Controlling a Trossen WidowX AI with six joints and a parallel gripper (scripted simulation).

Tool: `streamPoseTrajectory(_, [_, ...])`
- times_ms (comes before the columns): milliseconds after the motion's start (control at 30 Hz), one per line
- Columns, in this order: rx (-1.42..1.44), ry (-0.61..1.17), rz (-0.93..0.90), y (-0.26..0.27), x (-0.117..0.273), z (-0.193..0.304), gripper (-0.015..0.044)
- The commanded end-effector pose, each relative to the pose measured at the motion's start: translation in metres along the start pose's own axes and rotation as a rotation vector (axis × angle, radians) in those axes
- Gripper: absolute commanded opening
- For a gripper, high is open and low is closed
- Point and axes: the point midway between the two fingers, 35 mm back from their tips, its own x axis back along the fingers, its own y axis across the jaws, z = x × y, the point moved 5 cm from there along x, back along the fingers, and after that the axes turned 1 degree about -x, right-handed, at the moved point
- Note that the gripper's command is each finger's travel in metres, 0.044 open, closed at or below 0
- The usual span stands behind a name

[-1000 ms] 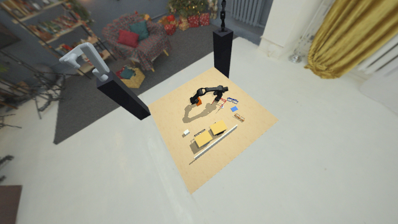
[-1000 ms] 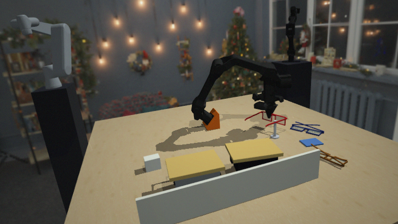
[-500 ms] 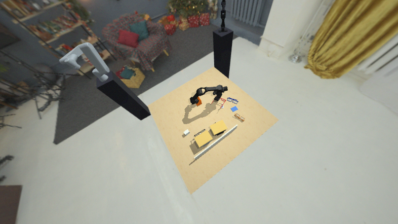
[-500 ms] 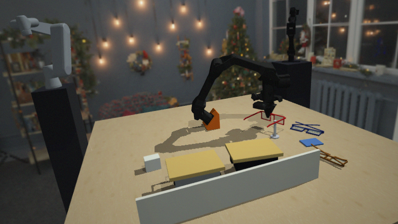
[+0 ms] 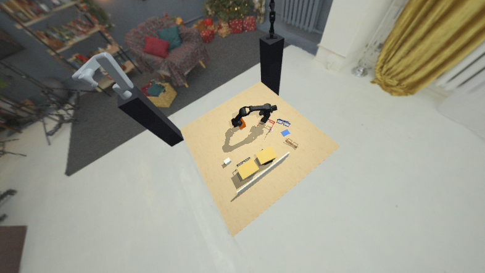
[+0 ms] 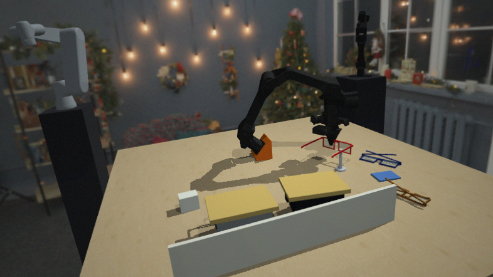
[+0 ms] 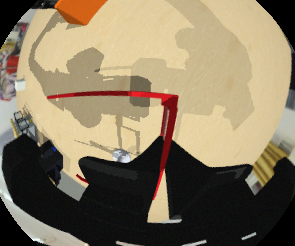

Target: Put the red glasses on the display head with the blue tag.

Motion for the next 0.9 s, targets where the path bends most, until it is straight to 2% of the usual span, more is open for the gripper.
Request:
streamPoseTrajectory(0, [-0.007, -0.002, 0.007, 0.0000, 0.0011, -0.0009, 0.0000])
streamPoseTrajectory(867, [-0.008, -0.002, 0.007, 0.0004, 0.0011, 0.0079, 0.0000])
